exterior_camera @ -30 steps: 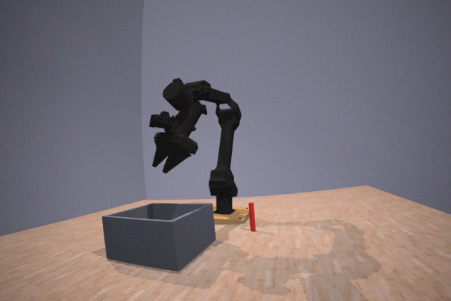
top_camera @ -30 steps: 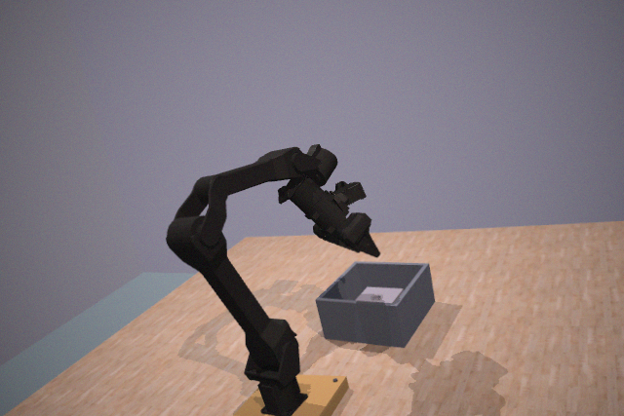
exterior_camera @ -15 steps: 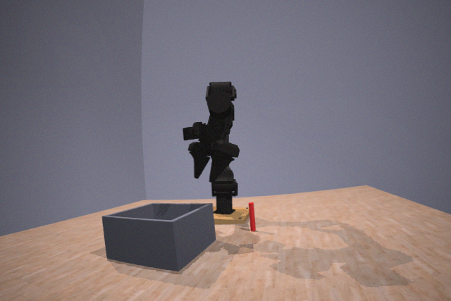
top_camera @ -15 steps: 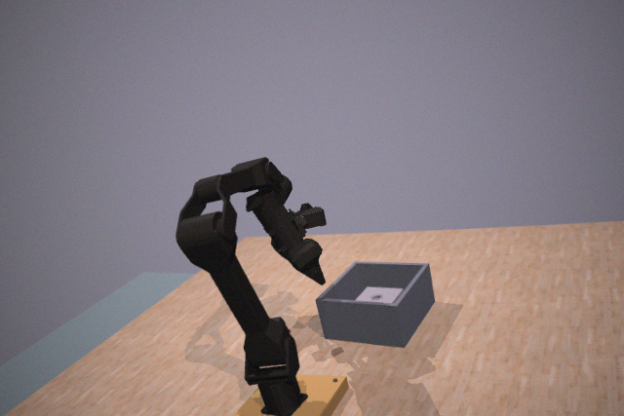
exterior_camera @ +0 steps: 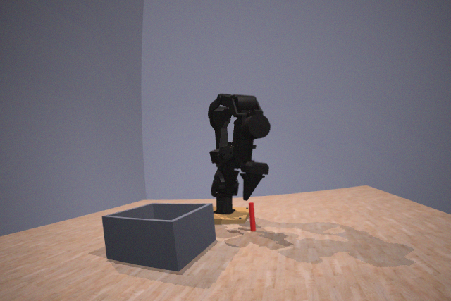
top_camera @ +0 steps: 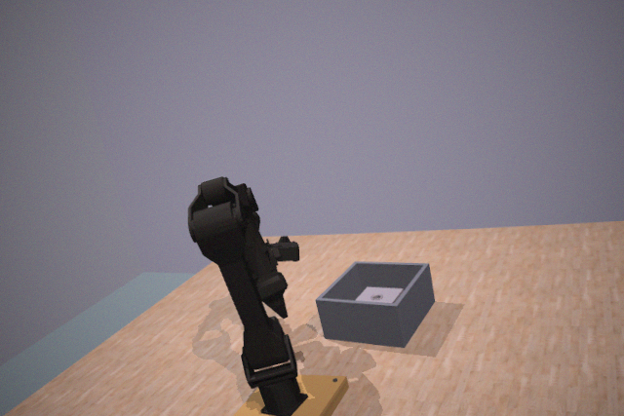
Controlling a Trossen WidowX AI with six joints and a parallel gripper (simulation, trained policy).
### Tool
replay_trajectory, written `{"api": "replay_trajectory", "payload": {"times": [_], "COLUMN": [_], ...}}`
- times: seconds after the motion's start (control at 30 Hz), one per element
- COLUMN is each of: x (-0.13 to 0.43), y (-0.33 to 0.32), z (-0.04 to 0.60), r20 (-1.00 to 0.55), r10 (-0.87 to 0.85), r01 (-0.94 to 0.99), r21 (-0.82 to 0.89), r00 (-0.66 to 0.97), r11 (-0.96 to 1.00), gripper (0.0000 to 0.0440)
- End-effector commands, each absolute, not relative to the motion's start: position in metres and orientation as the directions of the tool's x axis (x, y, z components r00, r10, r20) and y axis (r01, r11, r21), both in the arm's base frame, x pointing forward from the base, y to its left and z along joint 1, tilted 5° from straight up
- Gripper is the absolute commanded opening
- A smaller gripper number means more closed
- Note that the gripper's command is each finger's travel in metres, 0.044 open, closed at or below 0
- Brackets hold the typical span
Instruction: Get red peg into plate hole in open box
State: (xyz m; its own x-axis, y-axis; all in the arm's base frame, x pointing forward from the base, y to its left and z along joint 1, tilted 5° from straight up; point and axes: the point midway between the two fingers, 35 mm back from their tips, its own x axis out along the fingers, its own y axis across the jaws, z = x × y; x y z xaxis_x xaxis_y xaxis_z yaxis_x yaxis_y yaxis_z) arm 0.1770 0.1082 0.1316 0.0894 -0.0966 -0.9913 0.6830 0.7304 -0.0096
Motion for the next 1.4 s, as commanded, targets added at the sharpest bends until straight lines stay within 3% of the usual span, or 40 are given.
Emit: {"api": "replay_trajectory", "payload": {"times": [0.0,0.27,0.43,0.87,1.0,1.37], "x": [0.170,0.166,0.166,0.162,0.161,0.186], "y": [0.120,0.139,0.144,0.142,0.141,0.131], "z": [0.113,0.073,0.055,0.030,0.029,0.082], "r20": [-0.994,-0.993,-0.991,-0.992,-0.991,-0.977], "r10": [-0.092,-0.077,-0.075,-0.114,-0.133,-0.165], "r01": [0.691,0.692,0.681,0.670,0.668,0.667], "r21": [-0.022,0.005,0.018,-0.055,-0.081,-0.033], "r00": [0.065,0.088,0.107,0.045,0.026,0.135], "r11": [0.723,0.722,0.732,0.741,0.740,0.744], "gripper": [0.0440,0.0431,0.0404,0.0077,0.0003,0.0000]}}
